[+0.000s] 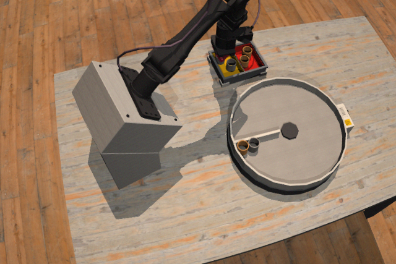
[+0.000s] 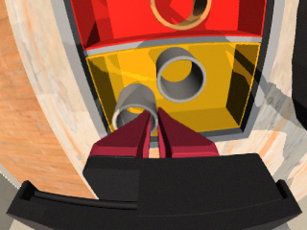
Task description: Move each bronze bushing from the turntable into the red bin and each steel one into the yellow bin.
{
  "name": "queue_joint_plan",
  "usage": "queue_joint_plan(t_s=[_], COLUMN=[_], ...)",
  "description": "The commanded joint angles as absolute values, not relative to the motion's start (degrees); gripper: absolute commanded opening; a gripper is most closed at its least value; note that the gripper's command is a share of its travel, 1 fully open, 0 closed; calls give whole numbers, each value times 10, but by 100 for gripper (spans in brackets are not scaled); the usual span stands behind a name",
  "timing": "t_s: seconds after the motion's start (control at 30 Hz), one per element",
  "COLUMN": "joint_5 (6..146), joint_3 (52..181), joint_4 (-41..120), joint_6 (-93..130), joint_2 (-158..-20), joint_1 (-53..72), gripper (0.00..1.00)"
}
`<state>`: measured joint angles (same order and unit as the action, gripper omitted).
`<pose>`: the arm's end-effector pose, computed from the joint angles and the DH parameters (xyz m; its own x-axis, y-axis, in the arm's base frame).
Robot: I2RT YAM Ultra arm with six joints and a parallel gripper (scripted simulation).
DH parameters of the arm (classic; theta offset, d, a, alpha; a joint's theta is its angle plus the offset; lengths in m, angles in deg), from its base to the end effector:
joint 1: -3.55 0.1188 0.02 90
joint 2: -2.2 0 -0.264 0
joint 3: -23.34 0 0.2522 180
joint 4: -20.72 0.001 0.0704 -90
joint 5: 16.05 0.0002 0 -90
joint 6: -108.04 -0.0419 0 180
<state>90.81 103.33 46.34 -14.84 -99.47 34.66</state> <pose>0.3333 0.1881 0.2028 -0.7054 0.1811 -0.6852 0.0678 0.9796 0.1892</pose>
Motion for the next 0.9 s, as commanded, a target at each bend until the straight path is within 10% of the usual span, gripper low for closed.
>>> queue_joint_plan(t_s=[0.0,0.87], joint_5=[904,904], joint_3=[1045,1031], joint_4=[463,458], joint_6=[-146,-145], joint_2=[-990,-992], joint_1=[347,346], gripper=[0,0])
